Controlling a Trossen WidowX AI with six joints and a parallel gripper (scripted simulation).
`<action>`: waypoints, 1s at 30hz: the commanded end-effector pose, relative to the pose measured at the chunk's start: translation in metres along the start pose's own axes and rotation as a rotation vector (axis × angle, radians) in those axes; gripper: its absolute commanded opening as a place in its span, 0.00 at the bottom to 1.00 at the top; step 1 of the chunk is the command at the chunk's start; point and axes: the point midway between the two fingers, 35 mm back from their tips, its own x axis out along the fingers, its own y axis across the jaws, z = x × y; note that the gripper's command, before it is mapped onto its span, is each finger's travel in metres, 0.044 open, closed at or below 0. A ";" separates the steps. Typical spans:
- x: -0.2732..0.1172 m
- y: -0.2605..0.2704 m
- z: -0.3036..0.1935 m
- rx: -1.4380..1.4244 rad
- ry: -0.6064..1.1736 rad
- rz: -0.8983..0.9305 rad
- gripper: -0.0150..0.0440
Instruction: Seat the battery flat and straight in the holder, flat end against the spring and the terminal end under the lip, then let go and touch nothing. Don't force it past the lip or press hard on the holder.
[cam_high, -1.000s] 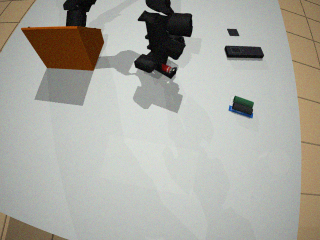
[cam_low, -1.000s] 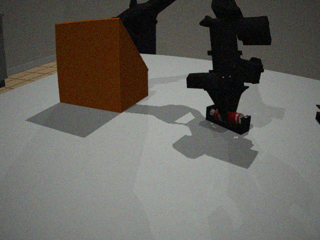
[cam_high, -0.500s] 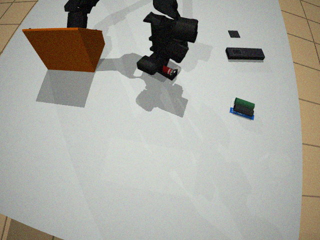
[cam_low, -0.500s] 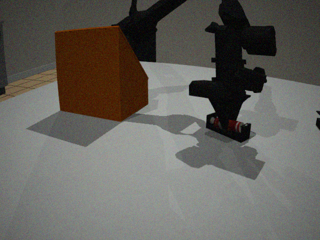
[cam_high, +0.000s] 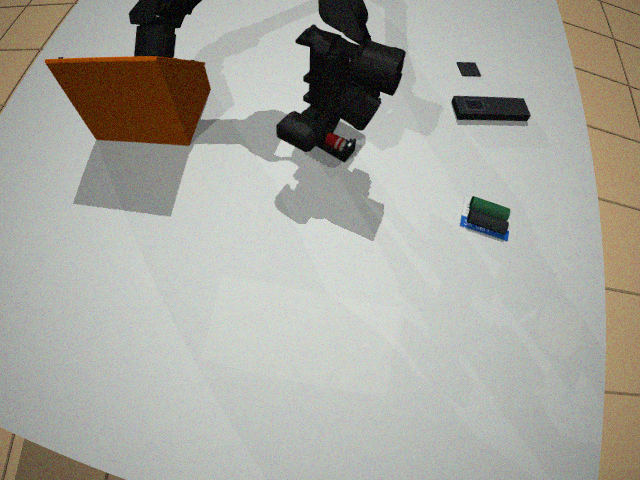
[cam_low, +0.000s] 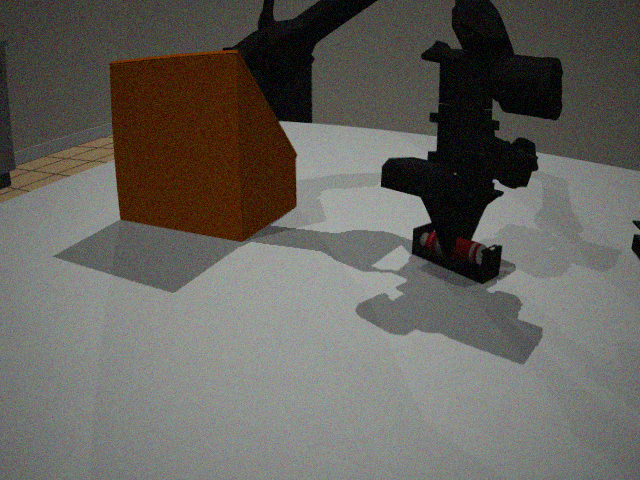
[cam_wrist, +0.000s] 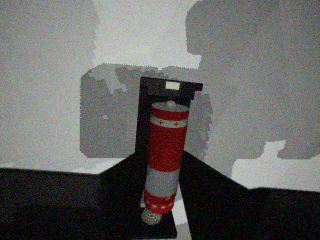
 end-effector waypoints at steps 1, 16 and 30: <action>0.004 0.001 -0.006 0.009 0.044 0.004 0.37; 0.003 0.004 -0.005 0.008 0.113 -0.004 0.37; 0.003 0.004 -0.003 0.008 0.134 -0.013 0.37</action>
